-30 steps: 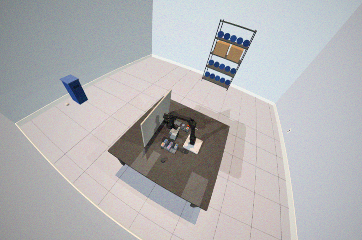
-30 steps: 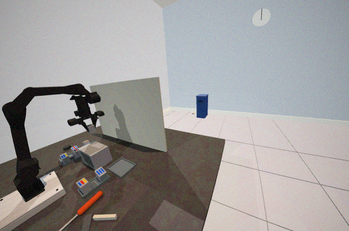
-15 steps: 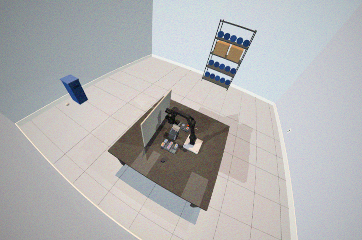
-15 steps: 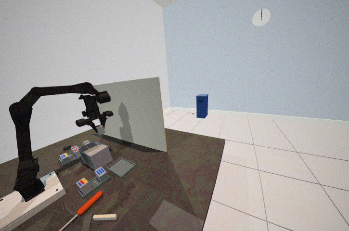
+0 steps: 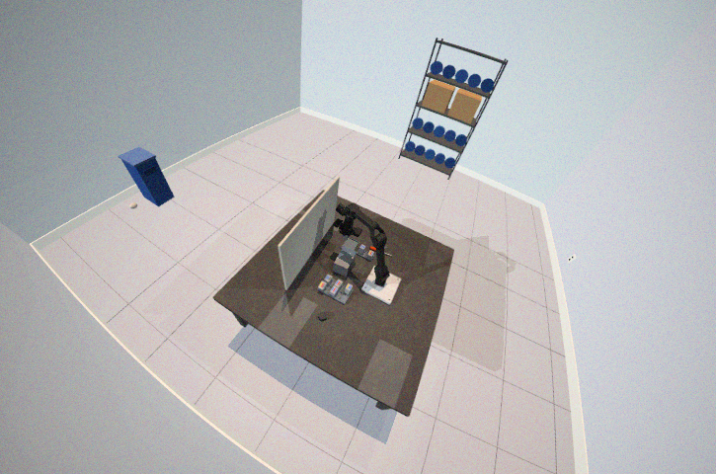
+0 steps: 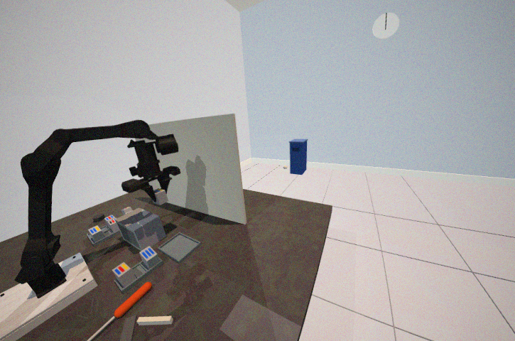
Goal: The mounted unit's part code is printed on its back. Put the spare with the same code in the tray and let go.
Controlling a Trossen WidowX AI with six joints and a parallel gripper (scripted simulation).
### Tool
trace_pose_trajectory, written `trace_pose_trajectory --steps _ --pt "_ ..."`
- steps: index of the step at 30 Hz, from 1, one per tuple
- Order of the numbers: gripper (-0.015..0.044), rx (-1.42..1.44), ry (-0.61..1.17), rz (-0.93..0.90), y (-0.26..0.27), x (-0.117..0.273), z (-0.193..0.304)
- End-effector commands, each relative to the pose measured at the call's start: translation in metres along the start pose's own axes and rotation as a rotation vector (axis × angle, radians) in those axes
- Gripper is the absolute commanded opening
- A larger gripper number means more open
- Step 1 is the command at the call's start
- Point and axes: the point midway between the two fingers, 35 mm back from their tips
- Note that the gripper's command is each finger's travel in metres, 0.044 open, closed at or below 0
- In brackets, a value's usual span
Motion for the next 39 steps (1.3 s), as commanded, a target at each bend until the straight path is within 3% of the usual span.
trace_pose_trajectory --steps 1,10,39 --pt "0.0000 0.020 -0.006 -0.009 0.001 -0.004 0.023" --pt "0.0000 0.054 -0.009 -0.012 0.010 -0.007 0.077" --pt "0.0000 0.055 -0.009 -0.011 0.006 -0.024 0.080"
Point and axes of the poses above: the point midway between the two fingers, 35 mm back from their tips, its own x axis back along the fingers, its own y axis across the jaws, z = x × y, and after that the axes turned 7 degrees about -x, right-handed
